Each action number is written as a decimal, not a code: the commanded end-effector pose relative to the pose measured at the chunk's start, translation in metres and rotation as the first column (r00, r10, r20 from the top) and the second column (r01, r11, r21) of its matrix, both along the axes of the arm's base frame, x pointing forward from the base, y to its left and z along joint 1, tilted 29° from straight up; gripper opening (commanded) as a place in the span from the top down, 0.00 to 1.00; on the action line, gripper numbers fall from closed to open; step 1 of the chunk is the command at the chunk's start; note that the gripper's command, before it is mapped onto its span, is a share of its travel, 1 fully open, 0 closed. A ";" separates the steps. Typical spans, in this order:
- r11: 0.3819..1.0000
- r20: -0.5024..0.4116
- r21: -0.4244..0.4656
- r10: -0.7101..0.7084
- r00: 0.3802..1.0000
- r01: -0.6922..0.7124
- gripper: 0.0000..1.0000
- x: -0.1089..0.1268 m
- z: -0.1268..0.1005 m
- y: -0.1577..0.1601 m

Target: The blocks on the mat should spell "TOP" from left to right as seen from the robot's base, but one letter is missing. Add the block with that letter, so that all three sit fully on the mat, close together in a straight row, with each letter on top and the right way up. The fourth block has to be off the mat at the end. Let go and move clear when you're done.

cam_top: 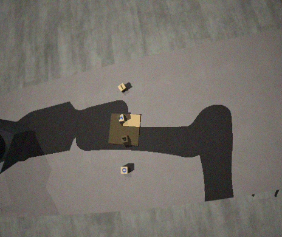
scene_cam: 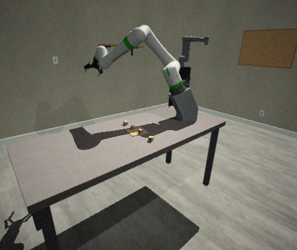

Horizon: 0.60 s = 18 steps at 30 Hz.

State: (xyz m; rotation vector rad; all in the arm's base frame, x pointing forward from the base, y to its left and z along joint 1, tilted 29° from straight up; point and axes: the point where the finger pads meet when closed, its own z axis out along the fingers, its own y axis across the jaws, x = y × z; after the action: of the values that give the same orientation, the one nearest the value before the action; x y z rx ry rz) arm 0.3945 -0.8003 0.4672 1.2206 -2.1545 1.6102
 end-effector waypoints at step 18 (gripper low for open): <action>0.925 -0.343 0.229 0.367 0.864 -0.302 0.00 0.142 -0.079 0.198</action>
State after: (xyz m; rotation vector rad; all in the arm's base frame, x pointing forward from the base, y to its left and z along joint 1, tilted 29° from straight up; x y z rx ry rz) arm 0.5183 -0.6404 0.4005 1.7524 -1.9748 1.2680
